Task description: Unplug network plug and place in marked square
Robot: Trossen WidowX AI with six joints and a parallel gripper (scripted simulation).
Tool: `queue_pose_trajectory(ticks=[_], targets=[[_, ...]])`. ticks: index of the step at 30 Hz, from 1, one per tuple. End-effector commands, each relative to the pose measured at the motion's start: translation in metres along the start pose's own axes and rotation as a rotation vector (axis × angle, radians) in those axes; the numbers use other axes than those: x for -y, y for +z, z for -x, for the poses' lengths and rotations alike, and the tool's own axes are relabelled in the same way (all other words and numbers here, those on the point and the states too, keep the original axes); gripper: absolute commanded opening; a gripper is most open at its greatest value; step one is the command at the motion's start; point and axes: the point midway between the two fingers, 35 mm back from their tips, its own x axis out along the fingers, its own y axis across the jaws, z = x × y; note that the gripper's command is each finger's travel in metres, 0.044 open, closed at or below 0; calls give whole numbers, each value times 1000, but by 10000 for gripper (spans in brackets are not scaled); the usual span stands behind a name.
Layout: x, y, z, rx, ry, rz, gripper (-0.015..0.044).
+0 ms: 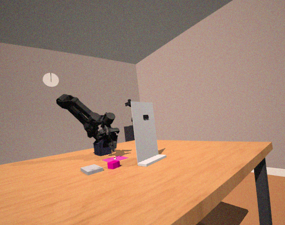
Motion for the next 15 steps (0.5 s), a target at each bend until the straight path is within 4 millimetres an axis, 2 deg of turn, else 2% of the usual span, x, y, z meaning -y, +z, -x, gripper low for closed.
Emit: queue_pose_trajectory(ticks=[1, 15], targets=[[-6, 0, 3, 2, 11, -16, 156], [-13, -2, 12, 0, 8, -16, 156]])
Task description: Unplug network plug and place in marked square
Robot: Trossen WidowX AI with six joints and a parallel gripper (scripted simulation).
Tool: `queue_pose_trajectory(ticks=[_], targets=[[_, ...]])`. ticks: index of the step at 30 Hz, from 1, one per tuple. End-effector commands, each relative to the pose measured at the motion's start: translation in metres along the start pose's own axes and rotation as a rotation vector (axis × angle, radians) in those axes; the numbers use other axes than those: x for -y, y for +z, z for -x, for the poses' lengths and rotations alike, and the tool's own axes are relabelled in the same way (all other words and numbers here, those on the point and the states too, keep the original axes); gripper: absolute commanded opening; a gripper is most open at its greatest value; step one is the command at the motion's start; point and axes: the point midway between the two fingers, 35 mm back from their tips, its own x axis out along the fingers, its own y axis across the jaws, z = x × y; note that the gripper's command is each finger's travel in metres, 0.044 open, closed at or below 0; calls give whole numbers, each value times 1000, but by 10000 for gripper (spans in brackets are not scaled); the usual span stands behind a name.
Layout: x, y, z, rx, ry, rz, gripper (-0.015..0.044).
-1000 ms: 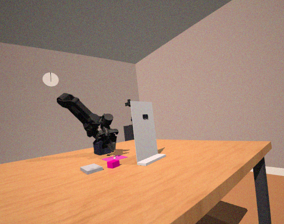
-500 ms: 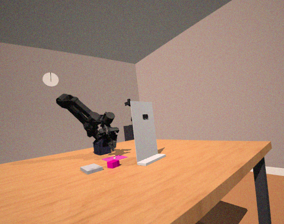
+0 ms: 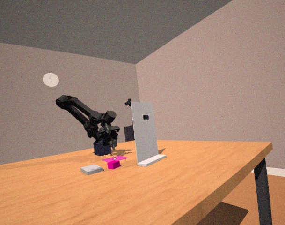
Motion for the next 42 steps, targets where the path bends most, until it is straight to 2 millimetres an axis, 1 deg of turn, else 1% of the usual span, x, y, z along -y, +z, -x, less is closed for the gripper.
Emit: queue_pose_trajectory(ticks=[1, 42], targets=[[-6, 0, 4, 2, 12, -16, 156], [-23, 3, 36, 8, 16, -13, 156]])
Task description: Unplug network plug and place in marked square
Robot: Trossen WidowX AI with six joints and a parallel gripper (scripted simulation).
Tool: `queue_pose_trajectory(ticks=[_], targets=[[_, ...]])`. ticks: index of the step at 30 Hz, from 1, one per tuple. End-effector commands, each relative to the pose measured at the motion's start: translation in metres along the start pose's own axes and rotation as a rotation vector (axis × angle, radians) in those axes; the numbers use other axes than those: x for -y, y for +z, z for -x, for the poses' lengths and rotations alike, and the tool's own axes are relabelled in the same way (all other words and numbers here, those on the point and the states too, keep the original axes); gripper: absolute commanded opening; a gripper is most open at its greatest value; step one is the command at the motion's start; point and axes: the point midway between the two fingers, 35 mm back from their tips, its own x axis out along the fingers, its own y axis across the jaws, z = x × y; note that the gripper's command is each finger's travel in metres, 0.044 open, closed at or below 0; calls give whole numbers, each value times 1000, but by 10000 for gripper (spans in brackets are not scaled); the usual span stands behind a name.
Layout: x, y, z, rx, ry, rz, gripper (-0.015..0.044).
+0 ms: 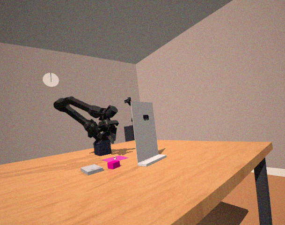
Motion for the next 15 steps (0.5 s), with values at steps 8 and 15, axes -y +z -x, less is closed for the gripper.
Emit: queue_pose_trajectory(ticks=[8, 15], targets=[[-8, 3, 12, 4, 17, -15, 156], [-11, 6, 18, 7, 21, -14, 156]])
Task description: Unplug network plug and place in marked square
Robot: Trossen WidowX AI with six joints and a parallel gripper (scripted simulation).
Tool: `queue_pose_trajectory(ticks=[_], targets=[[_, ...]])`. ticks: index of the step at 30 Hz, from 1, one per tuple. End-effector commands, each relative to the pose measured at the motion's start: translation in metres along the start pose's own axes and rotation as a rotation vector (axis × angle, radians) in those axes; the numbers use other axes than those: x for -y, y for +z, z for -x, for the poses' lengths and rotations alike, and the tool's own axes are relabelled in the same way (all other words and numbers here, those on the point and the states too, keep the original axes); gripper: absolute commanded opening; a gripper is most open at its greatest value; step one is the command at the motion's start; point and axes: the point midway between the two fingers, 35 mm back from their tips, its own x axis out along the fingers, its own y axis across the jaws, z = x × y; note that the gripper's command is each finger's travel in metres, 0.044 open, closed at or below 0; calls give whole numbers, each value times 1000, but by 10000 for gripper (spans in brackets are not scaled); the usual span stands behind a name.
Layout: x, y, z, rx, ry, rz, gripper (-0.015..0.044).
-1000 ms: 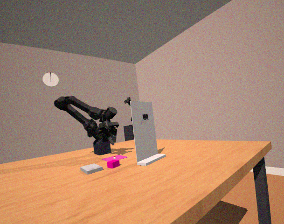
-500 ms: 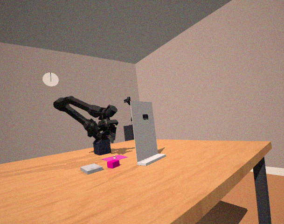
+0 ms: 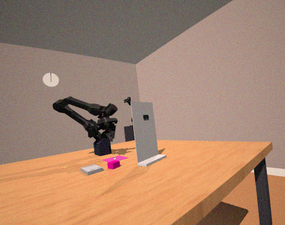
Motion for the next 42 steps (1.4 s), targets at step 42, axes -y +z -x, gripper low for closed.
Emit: queue_pose_trajectory(ticks=[42], targets=[[-60, 3, 88, -1, 14, -14, 156]])
